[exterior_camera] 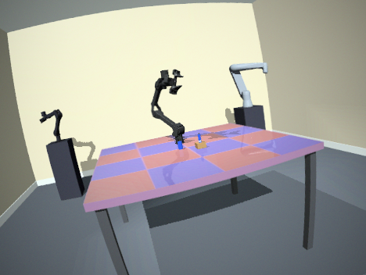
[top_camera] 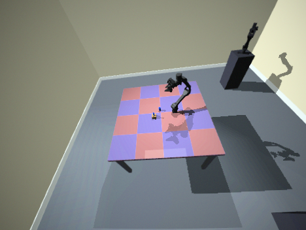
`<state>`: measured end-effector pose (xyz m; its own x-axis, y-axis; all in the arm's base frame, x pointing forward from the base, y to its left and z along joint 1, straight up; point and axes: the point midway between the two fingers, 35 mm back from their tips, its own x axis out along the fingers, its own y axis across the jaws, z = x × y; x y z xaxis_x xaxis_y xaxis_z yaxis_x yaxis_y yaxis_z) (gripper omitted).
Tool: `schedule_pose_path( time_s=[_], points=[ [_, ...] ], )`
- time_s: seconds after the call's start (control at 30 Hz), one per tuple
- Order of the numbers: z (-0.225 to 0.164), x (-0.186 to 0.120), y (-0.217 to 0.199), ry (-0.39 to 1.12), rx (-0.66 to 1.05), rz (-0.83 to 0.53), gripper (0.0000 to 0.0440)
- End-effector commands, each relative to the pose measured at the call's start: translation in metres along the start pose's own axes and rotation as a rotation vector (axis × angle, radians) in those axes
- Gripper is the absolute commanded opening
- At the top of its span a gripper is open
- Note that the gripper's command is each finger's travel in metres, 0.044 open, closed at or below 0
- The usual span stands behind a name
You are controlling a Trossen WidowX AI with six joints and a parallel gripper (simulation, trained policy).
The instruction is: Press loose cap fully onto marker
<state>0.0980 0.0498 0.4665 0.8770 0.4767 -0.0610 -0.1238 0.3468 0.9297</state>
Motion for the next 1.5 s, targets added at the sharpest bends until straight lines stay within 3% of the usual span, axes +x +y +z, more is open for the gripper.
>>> schedule_pose_path(
  time_s=[0.0,1.47],
  points=[
    [-0.004,0.007,-0.008,0.018,0.014,-0.043,0.033],
    [-0.03,0.072,-0.094,0.097,0.192,-0.515,0.0334]
  ],
)
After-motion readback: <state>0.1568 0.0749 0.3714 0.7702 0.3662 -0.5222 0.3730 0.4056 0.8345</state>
